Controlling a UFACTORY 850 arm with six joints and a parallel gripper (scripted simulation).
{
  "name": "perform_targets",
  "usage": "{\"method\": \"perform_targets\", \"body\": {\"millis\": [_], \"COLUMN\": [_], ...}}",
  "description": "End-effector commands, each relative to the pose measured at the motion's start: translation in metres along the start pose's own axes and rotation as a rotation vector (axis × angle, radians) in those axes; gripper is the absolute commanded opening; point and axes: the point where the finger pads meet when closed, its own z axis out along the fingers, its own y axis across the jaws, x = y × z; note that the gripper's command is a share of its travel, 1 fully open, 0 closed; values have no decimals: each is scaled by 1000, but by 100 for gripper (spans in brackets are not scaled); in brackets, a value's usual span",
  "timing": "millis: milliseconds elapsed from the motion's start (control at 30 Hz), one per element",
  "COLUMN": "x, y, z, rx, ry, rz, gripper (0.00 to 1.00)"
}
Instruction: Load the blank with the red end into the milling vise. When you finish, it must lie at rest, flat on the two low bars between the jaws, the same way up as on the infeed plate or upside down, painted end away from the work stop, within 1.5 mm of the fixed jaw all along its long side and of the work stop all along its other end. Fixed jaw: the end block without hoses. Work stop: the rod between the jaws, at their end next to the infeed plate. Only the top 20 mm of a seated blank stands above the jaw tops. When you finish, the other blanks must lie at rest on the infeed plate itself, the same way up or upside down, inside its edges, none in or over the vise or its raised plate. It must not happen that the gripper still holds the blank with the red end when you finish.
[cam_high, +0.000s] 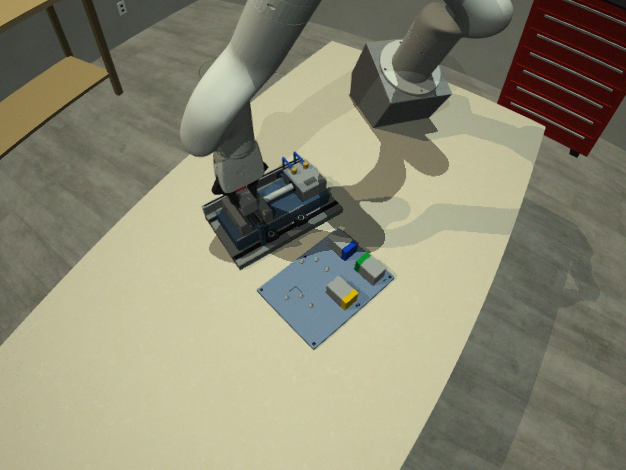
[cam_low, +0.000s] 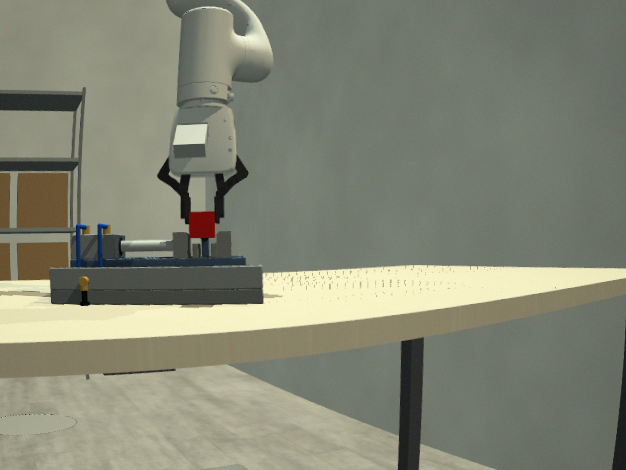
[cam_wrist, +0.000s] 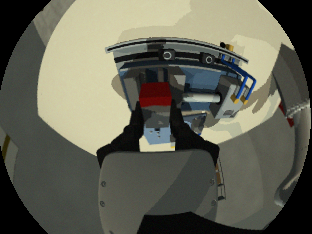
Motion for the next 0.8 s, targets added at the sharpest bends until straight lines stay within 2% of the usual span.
{"method": "perform_targets", "body": {"millis": [0,767], "x": [0,0], "y": [-1,-1], "z": [0,2], "rx": [2,2], "ry": [0,0], "rz": [0,0], "gripper": [0,0]}}
